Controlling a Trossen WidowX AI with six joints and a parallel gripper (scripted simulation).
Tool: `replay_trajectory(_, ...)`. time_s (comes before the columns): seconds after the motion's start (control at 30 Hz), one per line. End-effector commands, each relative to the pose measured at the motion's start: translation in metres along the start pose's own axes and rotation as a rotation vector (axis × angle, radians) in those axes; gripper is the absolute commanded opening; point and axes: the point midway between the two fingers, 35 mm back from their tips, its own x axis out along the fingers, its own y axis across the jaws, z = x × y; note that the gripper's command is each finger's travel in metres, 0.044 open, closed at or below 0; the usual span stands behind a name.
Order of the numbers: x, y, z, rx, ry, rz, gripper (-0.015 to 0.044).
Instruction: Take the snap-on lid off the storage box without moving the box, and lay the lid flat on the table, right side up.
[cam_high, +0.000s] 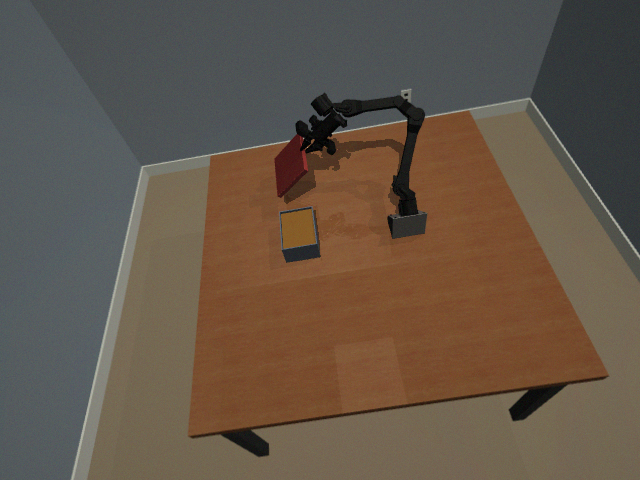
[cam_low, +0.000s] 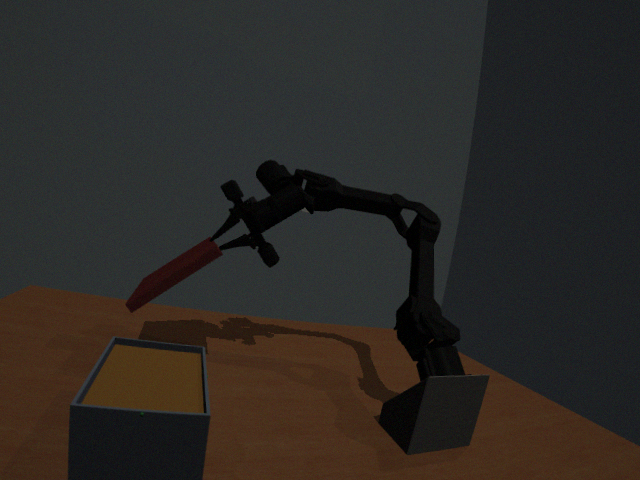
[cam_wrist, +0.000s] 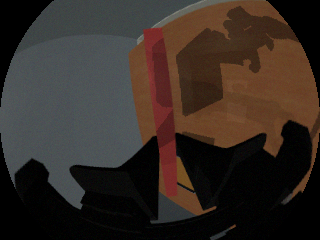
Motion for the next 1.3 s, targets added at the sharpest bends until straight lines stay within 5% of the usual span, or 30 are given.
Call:
replay_trajectory(0.0,-0.002,0.003,0.004,-0.003,0.004,0.014,0.0)
replay_trajectory(1.27,0.019,-0.023,0.0,-0.004,0.002,0.015,0.0)
